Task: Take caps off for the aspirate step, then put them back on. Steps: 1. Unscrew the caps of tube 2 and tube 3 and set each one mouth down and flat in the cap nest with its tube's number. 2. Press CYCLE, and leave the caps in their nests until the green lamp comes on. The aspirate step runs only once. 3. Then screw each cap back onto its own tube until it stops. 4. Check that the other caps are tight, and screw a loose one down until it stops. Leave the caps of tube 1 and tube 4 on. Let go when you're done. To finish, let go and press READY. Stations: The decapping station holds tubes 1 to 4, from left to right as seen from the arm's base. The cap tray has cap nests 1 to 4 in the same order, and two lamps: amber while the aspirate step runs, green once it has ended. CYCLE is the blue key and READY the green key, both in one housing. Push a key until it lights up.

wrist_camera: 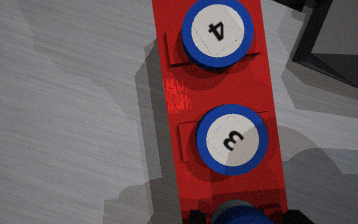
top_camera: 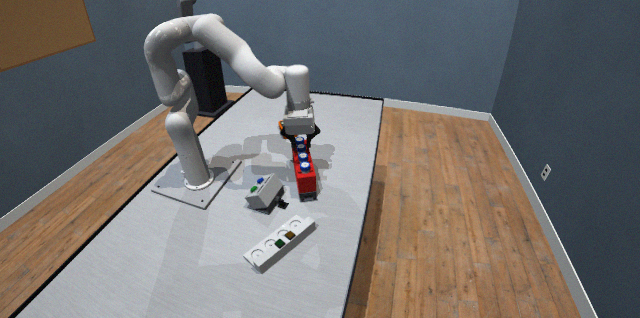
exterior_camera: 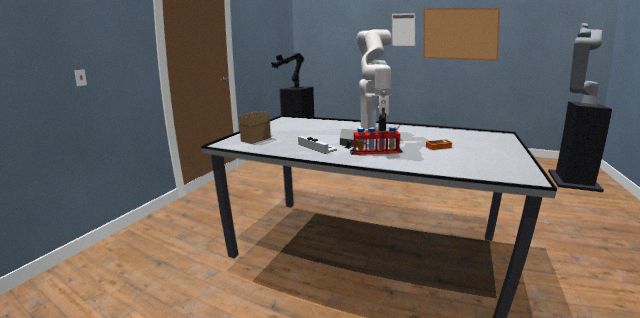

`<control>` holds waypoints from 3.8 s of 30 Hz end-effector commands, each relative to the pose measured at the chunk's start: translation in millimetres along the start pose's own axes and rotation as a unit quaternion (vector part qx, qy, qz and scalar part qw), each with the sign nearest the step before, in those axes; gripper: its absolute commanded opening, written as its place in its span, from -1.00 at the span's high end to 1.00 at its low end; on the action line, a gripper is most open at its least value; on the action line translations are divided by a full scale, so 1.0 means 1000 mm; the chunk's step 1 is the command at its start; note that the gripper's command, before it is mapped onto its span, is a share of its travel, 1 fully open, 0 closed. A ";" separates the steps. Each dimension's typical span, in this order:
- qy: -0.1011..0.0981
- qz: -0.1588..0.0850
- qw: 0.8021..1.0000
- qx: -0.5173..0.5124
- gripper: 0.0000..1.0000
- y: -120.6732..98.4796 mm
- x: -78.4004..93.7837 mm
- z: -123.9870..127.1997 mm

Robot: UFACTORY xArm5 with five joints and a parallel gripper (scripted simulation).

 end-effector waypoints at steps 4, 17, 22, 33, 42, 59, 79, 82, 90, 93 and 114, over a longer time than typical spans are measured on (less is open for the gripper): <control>0.002 0.000 0.998 0.062 0.08 0.000 -0.001 -0.001; 0.002 0.000 0.998 0.061 1.00 0.000 -0.001 -0.001; 0.002 0.000 0.999 0.037 1.00 0.000 -0.001 -0.001; 0.002 0.000 0.980 -0.199 1.00 0.000 -0.001 -0.001; 0.002 0.000 0.980 -0.199 0.08 0.000 -0.001 -0.001; 0.002 0.000 0.998 -0.069 0.08 0.000 -0.004 -0.001; 0.002 0.000 0.998 -0.069 1.00 0.000 -0.009 -0.001; 0.002 0.000 0.998 -0.069 1.00 0.000 -0.009 -0.001; 0.002 0.000 0.998 -0.069 1.00 0.000 -0.012 -0.001; 0.002 0.000 0.998 -0.069 1.00 0.000 -0.018 -0.001; 0.002 0.001 0.947 -0.322 1.00 0.052 -0.044 0.012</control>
Point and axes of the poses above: the point where the finger pads meet when closed, its own x axis out along the fingers, its own z axis across the jaws, y = z × x, the point moved 9 cm from there along -x, back along the fingers, and after that the axes turned 3 degrees about -x, right-handed, at the moved point
